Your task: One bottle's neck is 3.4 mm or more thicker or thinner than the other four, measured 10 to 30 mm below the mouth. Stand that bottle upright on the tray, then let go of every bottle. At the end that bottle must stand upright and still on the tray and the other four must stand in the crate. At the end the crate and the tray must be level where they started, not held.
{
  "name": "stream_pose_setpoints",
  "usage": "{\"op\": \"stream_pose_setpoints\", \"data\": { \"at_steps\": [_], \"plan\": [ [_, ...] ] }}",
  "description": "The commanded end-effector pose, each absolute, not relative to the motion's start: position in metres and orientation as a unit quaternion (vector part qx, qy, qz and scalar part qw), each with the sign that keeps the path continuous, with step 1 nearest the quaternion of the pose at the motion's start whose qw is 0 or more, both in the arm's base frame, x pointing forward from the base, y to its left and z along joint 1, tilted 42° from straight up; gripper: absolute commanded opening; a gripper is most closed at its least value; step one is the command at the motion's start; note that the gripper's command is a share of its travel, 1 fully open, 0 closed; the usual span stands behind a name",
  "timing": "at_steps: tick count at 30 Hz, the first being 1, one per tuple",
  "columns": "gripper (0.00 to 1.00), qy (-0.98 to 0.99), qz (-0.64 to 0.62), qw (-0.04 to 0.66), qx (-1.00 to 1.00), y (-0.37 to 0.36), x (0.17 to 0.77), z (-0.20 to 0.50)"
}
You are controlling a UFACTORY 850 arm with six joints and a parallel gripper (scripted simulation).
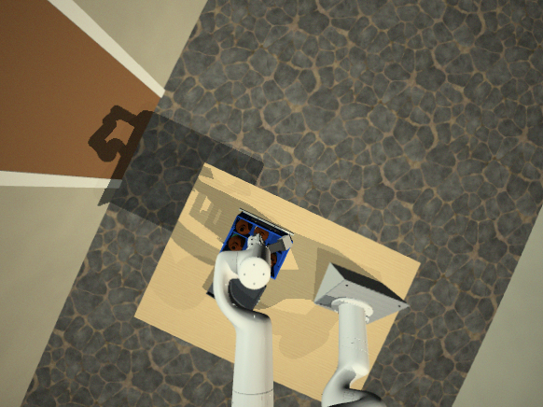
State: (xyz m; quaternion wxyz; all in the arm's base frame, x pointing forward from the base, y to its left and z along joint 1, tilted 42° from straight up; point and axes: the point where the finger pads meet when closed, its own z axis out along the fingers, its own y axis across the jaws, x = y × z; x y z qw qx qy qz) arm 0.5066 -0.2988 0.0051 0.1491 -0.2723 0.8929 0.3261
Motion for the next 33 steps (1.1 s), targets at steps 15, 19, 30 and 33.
{"op": "stream_pose_setpoints", "data": {
  "at_steps": [15, 19, 30, 33],
  "plan": [
    [0.00, 0.893, 0.325, 0.150, -0.272, -0.2998, 0.5071, 0.0059],
    [0.00, 0.893, 0.325, 0.150, -0.272, -0.3011, 0.5082, 0.0050],
    [0.65, 0.893, 0.326, 0.149, -0.273, -0.3031, 0.5099, 0.0038],
    [0.65, 0.893, 0.326, 0.149, -0.273, -0.3031, 0.5099, 0.0038]
  ]
}}
